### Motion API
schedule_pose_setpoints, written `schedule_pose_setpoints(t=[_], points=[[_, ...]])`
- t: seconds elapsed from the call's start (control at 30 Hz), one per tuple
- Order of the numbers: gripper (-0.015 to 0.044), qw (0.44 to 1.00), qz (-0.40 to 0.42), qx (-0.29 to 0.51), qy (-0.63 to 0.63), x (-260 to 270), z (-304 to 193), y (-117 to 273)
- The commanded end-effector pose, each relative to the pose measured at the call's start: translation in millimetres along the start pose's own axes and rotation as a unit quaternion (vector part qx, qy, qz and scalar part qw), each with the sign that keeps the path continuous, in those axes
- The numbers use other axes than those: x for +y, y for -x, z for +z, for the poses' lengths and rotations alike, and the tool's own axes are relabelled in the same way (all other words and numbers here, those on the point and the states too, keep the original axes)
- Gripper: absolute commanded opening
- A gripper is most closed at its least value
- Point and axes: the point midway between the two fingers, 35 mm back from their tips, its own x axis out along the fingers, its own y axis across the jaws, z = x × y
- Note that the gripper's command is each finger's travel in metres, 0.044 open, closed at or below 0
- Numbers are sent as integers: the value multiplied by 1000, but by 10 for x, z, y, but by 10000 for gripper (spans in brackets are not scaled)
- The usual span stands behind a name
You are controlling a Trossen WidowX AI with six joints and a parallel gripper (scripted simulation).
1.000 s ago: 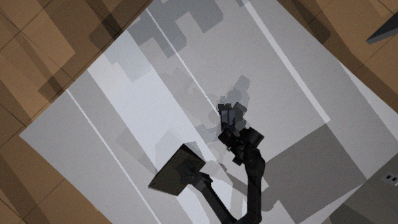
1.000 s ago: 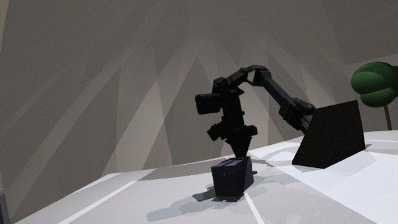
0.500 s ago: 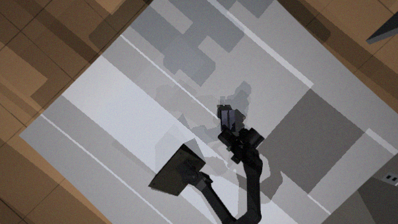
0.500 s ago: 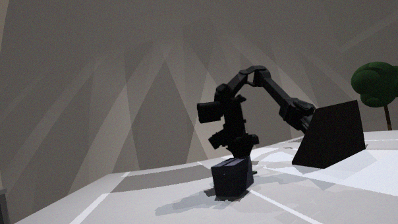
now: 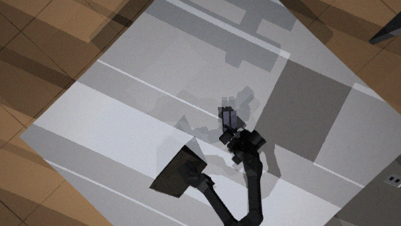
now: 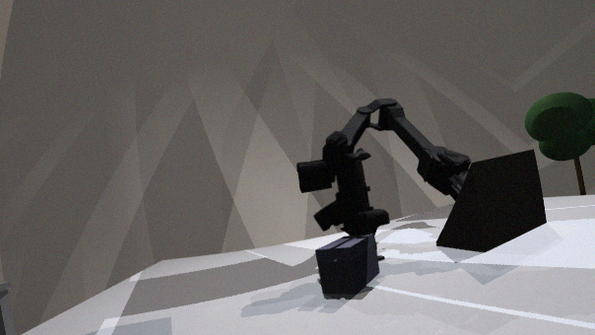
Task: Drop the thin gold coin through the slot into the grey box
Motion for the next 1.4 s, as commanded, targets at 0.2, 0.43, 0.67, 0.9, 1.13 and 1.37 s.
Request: schedule_pose_setpoints(t=[0.2, 0.43, 0.67, 0.9, 1.13, 1.37], points=[[0, 1000, -3, 1, 3, -5, -11, -14], [0, 1000, -1, 1, 3, 4, 2, 44], [0, 1000, 2, 1, 3, 24, 27, 212], [0, 1000, 4, 1, 4, 36, 39, 385], [0, 1000, 4, 2, 4, 38, 38, 557], [0, 1000, 3, 2, 4, 32, 25, 728]])
